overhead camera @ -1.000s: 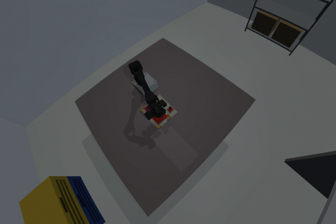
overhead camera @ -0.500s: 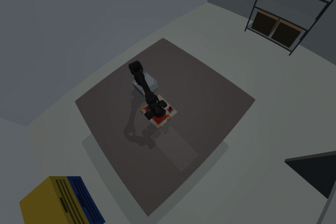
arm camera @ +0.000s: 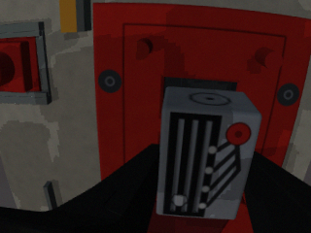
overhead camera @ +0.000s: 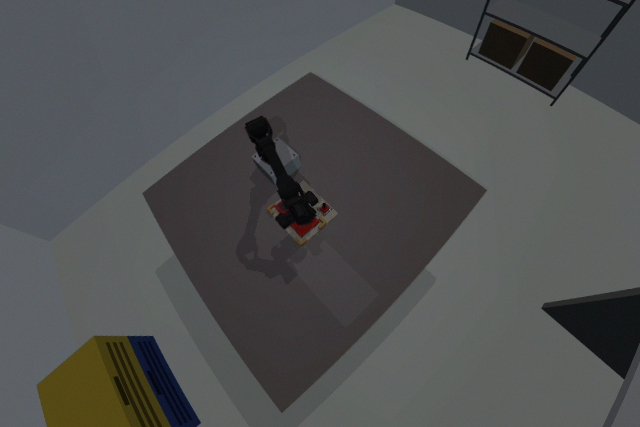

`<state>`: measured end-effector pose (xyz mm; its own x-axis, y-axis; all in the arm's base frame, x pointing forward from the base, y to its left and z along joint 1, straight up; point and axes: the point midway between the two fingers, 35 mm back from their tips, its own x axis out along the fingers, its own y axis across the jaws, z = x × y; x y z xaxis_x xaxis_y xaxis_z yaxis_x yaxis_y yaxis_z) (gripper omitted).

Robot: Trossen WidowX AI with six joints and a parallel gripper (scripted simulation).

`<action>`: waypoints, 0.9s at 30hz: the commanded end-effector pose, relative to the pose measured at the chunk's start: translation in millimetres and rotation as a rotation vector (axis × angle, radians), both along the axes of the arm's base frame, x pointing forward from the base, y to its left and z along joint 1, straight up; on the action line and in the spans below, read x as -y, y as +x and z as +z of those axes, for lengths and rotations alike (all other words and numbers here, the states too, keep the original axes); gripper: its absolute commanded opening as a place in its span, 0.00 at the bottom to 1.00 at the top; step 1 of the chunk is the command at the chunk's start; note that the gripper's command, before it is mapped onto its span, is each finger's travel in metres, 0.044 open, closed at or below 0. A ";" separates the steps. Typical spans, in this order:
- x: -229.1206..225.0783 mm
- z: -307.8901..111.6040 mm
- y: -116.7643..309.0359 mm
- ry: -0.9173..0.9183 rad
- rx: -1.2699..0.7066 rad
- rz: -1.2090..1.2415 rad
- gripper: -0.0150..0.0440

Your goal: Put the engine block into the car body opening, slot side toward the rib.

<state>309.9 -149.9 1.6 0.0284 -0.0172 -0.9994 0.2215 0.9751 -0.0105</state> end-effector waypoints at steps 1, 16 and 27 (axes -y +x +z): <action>-0.5 -1.9 0.2 0.002 0.000 0.006 0.52; -0.5 -6.4 0.3 0.002 0.001 0.001 0.52; -0.5 -9.7 0.4 0.003 0.001 -0.005 0.52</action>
